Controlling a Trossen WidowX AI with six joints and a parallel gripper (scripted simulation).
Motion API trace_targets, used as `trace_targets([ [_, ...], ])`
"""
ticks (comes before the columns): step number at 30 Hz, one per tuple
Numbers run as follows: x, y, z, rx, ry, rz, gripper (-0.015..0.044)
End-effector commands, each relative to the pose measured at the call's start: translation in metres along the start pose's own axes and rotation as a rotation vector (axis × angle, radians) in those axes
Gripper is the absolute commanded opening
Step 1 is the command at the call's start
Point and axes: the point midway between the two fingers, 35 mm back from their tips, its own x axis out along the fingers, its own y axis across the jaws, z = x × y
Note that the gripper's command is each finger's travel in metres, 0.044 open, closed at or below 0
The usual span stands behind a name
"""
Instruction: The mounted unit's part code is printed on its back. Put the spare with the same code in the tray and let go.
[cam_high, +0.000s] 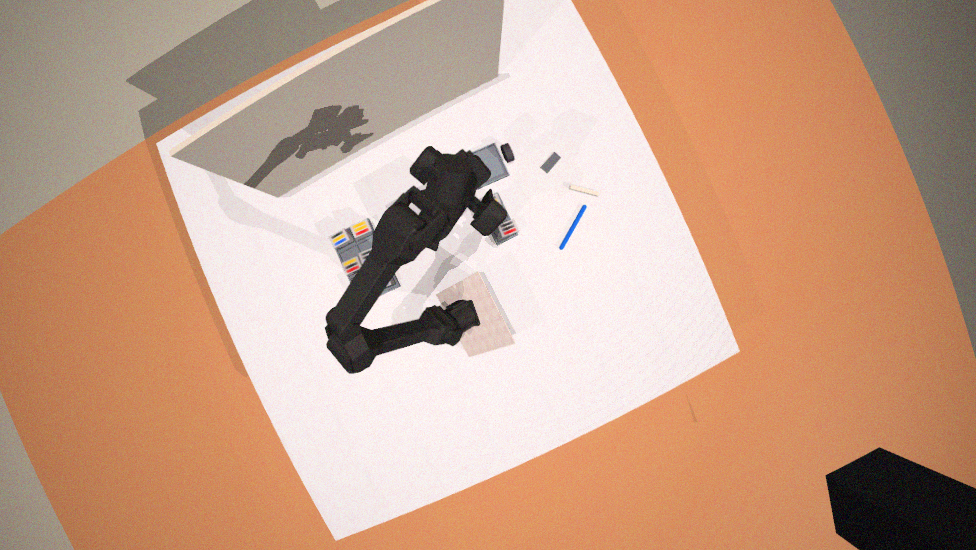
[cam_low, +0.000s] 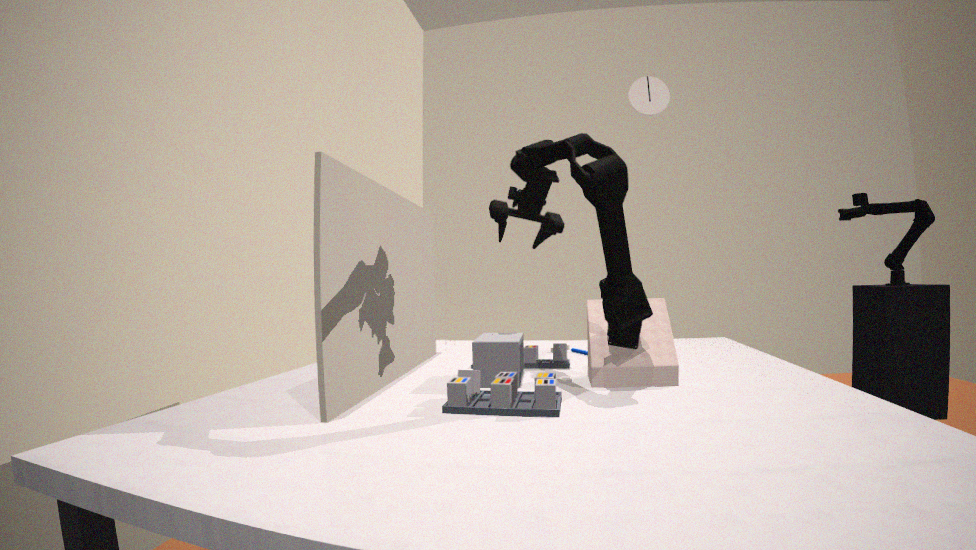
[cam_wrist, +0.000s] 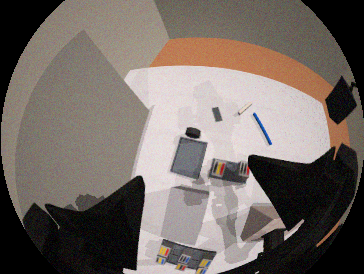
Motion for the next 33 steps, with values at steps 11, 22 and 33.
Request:
trace_targets([
  [11, 0.068, 0.123, -0.102, -1.096, 0.533, 0.18, 0.044],
  [22, 0.079, 0.139, -0.127, -1.266, 0.621, 0.249, 0.044],
  [33, 0.079, 0.139, -0.127, -1.266, 0.621, 0.249, 0.044],
])
